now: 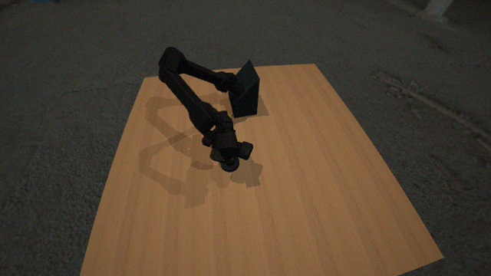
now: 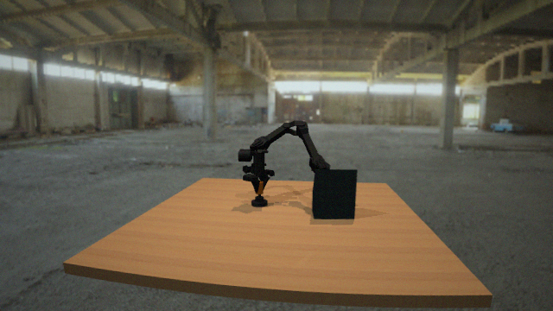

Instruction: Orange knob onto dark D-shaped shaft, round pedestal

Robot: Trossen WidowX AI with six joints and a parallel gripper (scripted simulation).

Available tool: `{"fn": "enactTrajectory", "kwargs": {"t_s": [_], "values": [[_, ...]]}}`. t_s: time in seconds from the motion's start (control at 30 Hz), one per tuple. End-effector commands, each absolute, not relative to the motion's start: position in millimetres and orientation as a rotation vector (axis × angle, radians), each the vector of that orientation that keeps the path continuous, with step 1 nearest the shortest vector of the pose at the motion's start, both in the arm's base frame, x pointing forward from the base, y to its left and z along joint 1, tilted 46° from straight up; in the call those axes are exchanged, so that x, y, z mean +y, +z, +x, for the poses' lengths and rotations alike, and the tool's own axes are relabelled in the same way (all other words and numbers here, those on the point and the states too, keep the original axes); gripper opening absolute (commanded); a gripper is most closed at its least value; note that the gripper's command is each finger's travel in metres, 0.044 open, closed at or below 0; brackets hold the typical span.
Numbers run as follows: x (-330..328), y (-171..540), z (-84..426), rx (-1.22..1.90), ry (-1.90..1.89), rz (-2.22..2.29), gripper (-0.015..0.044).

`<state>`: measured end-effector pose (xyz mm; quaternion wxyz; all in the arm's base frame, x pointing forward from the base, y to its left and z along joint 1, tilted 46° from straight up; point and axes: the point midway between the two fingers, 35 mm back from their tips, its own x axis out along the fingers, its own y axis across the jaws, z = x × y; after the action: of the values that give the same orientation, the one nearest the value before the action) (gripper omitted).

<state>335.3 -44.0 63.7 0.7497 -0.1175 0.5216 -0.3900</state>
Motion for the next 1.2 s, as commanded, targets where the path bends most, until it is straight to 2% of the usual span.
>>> {"fn": "enactTrajectory", "kwargs": {"t_s": [0.0, 1.17], "values": [[-45.1, 63.1, 335.1, 1.136, -0.856, -0.254, 0.0000], [-43.7, 63.8, 334.9, 1.037, -0.967, -0.081, 0.0000]]}}
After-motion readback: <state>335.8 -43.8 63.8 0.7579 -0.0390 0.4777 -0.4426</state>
